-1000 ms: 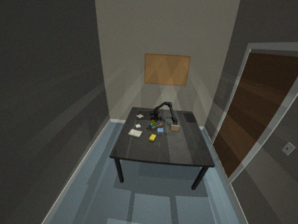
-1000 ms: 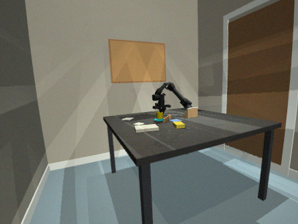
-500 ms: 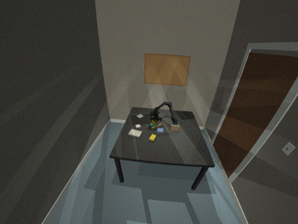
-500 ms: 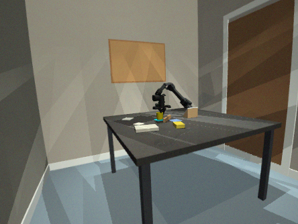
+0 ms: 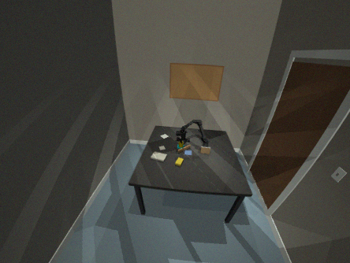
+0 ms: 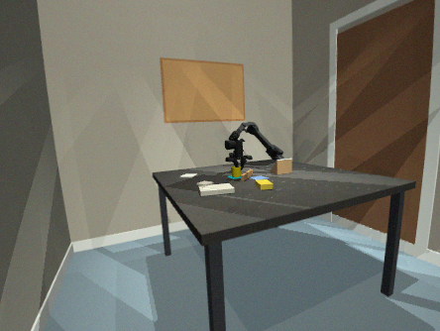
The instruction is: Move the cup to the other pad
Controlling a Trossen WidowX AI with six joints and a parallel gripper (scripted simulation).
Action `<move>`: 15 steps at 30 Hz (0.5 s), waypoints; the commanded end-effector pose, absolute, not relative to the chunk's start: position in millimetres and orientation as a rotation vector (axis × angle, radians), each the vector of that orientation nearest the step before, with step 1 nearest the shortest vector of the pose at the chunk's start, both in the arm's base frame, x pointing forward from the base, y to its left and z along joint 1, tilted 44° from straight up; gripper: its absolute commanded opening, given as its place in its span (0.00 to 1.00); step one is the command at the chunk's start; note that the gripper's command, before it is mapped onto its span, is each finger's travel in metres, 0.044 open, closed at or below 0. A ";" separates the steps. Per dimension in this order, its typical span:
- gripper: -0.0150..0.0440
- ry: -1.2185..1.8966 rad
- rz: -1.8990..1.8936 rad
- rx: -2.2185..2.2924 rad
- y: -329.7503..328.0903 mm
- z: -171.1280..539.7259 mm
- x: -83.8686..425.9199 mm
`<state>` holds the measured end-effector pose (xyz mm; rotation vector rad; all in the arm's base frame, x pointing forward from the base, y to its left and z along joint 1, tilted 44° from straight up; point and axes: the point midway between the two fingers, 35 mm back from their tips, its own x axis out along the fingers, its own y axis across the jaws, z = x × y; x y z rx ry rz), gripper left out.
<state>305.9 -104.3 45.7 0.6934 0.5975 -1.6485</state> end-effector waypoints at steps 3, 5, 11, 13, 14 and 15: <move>0.50 0.596 -1.648 0.695 -101.8 48.5 307.1; 0.50 0.597 -1.648 0.695 -99.8 50.4 307.6; 0.50 0.598 -1.647 0.693 -93.4 56.7 308.8; 0.50 0.598 -1.647 0.692 -91.2 58.9 309.2; 0.50 0.598 -1.647 0.692 -90.2 60.0 309.3; 0.50 0.598 -1.647 0.692 -89.1 61.1 309.5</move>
